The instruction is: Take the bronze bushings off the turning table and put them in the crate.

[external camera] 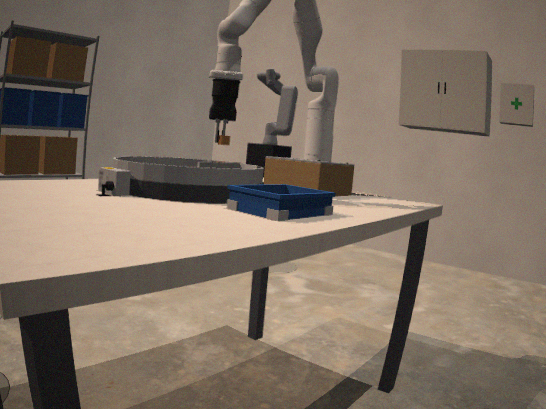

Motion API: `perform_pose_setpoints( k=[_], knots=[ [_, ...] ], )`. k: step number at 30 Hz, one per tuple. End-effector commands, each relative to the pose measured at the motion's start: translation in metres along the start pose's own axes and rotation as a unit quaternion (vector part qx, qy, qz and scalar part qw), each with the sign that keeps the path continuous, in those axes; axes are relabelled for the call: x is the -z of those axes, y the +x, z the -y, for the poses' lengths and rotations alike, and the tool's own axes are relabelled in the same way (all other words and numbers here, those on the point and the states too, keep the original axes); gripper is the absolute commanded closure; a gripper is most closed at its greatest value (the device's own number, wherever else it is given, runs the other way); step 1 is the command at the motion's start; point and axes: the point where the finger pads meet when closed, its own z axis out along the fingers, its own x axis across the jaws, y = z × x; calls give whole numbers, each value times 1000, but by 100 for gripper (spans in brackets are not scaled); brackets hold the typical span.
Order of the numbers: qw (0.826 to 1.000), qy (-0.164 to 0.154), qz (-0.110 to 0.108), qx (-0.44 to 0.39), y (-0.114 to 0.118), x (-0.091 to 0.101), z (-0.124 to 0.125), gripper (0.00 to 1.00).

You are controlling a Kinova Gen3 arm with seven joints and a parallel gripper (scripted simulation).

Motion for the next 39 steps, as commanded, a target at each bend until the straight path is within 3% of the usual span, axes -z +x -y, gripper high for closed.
perform_pose_setpoints(
  k=[1,10,15,27,32,39],
  knots=[
    [1000,0,-1,17,-7,0,12,100],
    [1000,0,-1,17,-7,0,12,100],
    [1000,0,-1,17,-26,0,62,100],
    [1000,0,-1,17,-26,0,62,100],
    [1000,0,-1,16,-45,0,112,100],
    [1000,0,-1,16,-45,0,112,100]
  ],
)
